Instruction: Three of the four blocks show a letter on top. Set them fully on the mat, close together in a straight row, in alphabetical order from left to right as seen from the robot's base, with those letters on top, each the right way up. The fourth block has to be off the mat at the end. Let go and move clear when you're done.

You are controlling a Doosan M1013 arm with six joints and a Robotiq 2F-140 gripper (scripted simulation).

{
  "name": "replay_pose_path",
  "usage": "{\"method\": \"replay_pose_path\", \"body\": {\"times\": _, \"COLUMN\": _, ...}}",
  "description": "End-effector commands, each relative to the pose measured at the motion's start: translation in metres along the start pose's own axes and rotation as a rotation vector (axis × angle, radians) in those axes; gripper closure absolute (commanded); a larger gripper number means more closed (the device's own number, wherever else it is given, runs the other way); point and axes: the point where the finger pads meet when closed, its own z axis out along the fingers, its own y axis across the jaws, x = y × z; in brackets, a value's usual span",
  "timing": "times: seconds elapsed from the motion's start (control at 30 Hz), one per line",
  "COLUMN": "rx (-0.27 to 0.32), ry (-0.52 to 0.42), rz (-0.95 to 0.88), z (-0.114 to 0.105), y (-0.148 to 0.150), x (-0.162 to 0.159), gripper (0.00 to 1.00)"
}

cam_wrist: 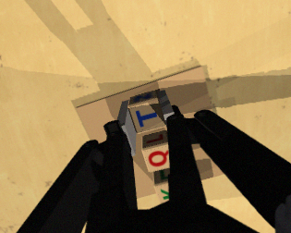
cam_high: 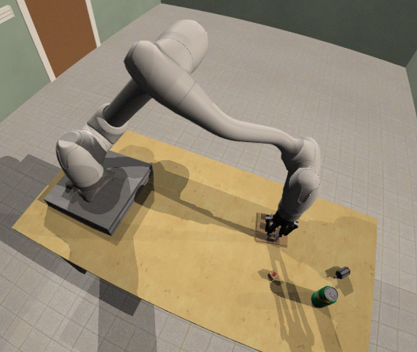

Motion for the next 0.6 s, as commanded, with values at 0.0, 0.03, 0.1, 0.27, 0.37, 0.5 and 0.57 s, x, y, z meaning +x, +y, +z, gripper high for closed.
{"method": "replay_pose_path", "body": {"times": 0.0, "rx": 0.005, "ry": 0.001, "rz": 0.002, "z": 0.0006, "y": -0.0041, "x": -0.0031, "gripper": 0.76}}
{"method": "replay_pose_path", "body": {"times": 0.03, "rx": 0.005, "ry": 0.001, "rz": 0.002, "z": 0.0008, "y": -0.0041, "x": -0.0031, "gripper": 0.76}}
{"method": "replay_pose_path", "body": {"times": 0.1, "rx": 0.005, "ry": 0.001, "rz": 0.002, "z": 0.0013, "y": -0.0042, "x": -0.003, "gripper": 0.76}}
{"method": "replay_pose_path", "body": {"times": 0.27, "rx": 0.006, "ry": 0.001, "rz": 0.002, "z": 0.002, "y": -0.0044, "x": -0.003, "gripper": 0.76}}
{"method": "replay_pose_path", "body": {"times": 0.37, "rx": 0.006, "ry": 0.001, "rz": 0.002, "z": 0.0023, "y": -0.0043, "x": -0.003, "gripper": 0.76}}
{"method": "replay_pose_path", "body": {"times": 0.5, "rx": 0.006, "ry": 0.001, "rz": 0.002, "z": 0.0024, "y": -0.0041, "x": -0.0031, "gripper": 0.76}}
{"method": "replay_pose_path", "body": {"times": 0.57, "rx": 0.006, "ry": 0.001, "rz": 0.002, "z": 0.0024, "y": -0.0041, "x": -0.0031, "gripper": 0.76}}
